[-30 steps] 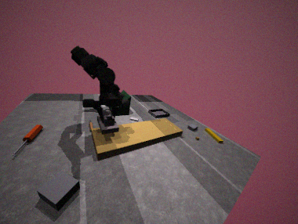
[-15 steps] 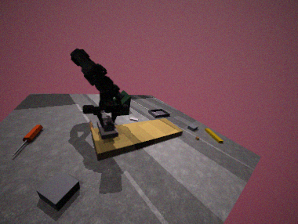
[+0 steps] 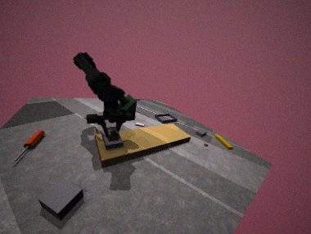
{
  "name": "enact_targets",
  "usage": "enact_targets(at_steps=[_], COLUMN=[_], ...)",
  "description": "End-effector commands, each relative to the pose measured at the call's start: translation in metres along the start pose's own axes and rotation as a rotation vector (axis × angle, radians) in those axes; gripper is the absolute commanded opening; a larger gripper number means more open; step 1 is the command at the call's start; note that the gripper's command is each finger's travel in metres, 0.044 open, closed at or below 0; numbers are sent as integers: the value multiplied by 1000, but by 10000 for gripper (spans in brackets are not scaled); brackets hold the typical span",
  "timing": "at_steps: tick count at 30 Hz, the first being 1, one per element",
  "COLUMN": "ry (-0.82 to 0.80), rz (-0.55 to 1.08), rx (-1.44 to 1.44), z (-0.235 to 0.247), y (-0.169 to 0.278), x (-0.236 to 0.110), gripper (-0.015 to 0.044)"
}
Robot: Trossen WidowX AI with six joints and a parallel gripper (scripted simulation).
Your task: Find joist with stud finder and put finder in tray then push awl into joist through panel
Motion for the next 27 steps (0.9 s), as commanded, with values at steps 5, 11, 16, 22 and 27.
enact_targets(at_steps=[5, 11, 16, 22, 27], ry=[-3, -4, -4, -5, -6], rz=[-7, -7, -7, -7, -7], rx=[-9, -9, -9, -9, -9], z=[2, 11, 29, 51, 69], y=[3, 3, 1, -2, -4], x=[10, 12, 12, 12, 12], gripper=[0, 0, 0, 0, 0])
Point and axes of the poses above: the point midway between the two fingers, 35 mm back from their tips, its own x axis out along the fingers, its own z axis across the jaws, y = z × x, the point moved 9 cm from there along -x, back along the fingers, and after that the axes turned 7 degrees about -x, right-handed, at the moved point
